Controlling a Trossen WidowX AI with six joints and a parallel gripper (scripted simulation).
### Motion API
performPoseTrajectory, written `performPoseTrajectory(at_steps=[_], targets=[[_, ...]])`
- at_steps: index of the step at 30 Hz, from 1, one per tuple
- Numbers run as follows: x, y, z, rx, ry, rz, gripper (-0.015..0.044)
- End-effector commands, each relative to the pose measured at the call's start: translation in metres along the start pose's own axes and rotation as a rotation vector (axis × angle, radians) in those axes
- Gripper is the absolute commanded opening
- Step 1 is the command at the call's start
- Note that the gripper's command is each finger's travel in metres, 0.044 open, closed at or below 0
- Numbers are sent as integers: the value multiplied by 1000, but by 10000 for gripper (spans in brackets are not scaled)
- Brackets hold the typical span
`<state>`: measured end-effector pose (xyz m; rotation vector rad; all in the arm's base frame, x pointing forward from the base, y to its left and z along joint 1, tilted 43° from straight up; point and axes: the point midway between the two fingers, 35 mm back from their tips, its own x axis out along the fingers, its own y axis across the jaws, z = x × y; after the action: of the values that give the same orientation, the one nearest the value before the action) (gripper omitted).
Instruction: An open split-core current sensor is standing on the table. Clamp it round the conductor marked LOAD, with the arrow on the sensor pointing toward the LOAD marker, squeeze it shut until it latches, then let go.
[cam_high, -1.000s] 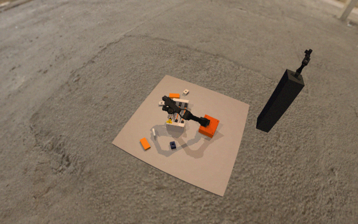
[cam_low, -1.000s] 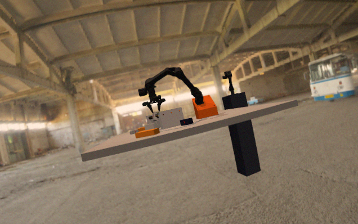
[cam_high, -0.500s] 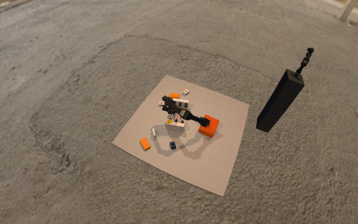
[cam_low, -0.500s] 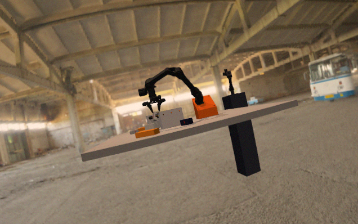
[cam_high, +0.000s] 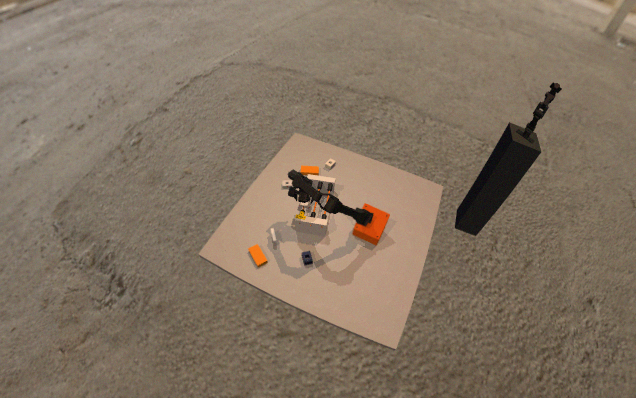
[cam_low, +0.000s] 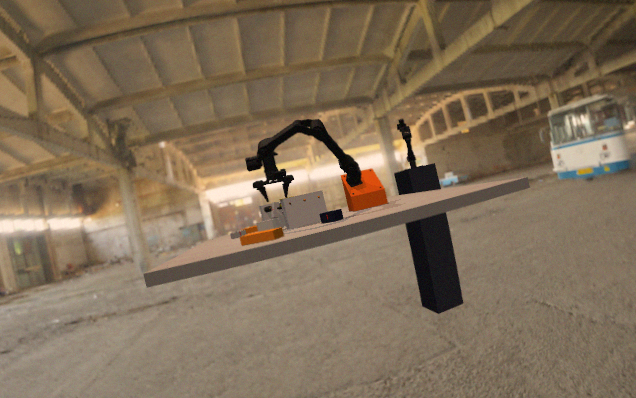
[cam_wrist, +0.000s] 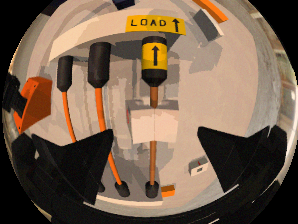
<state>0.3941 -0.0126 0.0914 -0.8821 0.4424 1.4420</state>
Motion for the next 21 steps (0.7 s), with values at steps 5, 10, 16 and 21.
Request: performPoseTrajectory(at_steps=[5, 10, 16, 21], targets=[[44, 1, 2, 7, -10, 0, 440], [45, 1, 2, 7, -10, -1, 440], [54, 1, 2, 7, -10, -1, 440], [62, 1, 2, 7, -11, -1, 440]])
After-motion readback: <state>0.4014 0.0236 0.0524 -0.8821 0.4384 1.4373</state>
